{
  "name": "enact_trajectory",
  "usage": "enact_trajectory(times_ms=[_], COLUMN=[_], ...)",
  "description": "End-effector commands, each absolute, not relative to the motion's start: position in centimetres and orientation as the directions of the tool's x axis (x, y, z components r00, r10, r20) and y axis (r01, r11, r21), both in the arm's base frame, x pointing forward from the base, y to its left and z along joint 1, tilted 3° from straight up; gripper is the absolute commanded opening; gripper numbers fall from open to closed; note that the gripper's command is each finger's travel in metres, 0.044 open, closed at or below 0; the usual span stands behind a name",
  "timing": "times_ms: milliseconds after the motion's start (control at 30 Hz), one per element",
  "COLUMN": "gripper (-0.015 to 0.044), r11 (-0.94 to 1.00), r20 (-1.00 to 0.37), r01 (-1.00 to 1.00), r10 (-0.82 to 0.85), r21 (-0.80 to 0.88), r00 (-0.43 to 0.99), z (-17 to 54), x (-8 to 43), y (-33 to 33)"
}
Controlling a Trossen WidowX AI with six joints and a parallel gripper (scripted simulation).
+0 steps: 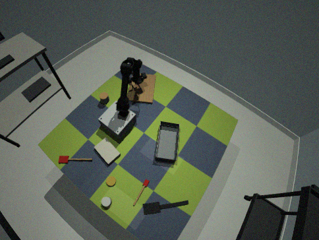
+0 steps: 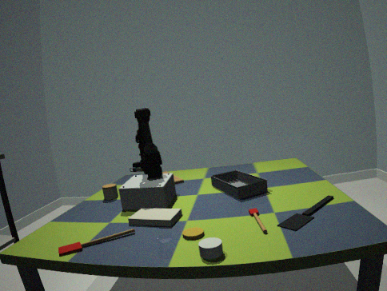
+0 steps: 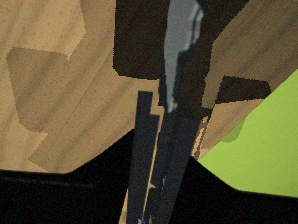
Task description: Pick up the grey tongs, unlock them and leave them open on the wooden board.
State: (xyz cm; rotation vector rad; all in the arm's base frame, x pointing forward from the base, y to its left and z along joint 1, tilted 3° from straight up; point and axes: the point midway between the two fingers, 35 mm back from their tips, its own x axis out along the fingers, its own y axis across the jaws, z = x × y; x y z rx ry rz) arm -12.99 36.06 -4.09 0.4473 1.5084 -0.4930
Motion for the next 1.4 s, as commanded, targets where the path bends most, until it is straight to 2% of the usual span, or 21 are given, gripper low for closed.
enact_trajectory(times_ms=[0, 700, 1000, 1367], gripper=[-0.0124, 0.0427, 0.0440, 0.0440], r11=[0.824, 0.824, 0.826, 0.826], r20=[-1.000, -1.000, -1.000, -0.999], r01=[0.566, 0.566, 0.564, 0.563], r10=[-0.031, -0.031, -0.019, -0.031], r21=[-0.024, -0.024, -0.016, -0.023], r00=[0.001, 0.001, -0.001, 0.005], z=[-4.1, -4.1, -2.5, 3.9], x=[-13.0, -13.0, -12.4, -8.9], y=[36.1, 36.1, 35.2, 24.9])
